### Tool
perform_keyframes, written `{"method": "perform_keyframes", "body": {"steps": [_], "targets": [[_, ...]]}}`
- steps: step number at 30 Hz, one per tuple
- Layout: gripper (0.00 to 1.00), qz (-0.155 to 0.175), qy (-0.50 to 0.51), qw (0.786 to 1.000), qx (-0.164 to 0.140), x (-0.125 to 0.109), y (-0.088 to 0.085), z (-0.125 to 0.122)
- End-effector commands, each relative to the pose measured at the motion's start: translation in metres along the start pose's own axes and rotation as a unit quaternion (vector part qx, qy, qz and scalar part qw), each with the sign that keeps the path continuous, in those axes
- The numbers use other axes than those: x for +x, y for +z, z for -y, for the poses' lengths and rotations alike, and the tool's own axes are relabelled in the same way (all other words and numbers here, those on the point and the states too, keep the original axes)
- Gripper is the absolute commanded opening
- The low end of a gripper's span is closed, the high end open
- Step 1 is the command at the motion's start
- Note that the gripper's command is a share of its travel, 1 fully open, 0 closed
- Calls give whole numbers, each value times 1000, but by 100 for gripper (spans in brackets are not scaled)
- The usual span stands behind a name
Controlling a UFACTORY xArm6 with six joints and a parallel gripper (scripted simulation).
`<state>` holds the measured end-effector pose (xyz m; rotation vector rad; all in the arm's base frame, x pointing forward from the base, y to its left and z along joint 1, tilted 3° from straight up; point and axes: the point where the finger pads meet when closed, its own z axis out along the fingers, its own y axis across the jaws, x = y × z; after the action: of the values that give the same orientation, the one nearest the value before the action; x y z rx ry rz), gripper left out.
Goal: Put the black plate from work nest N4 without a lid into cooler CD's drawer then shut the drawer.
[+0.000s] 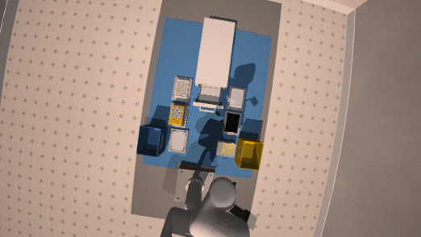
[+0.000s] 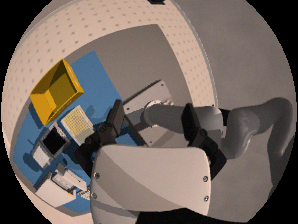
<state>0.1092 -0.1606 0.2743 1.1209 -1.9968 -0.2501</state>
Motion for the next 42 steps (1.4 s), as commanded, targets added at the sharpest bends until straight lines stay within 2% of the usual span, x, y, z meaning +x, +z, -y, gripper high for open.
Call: {"method": "perform_keyframes", "body": {"steps": [1,17,23,34,40,42], "targets": [[100,0,1,1000,1,0,-1,0],[100,0,1,1000,1,0,-1,0],[100,18,-91,995,36,-15,-16,21],[100,28,-161,985,62,-29,-29,36],[100,36,-239,966,94,-44,-43,52],[100,36,-241,965,95,-45,-44,53]]}}
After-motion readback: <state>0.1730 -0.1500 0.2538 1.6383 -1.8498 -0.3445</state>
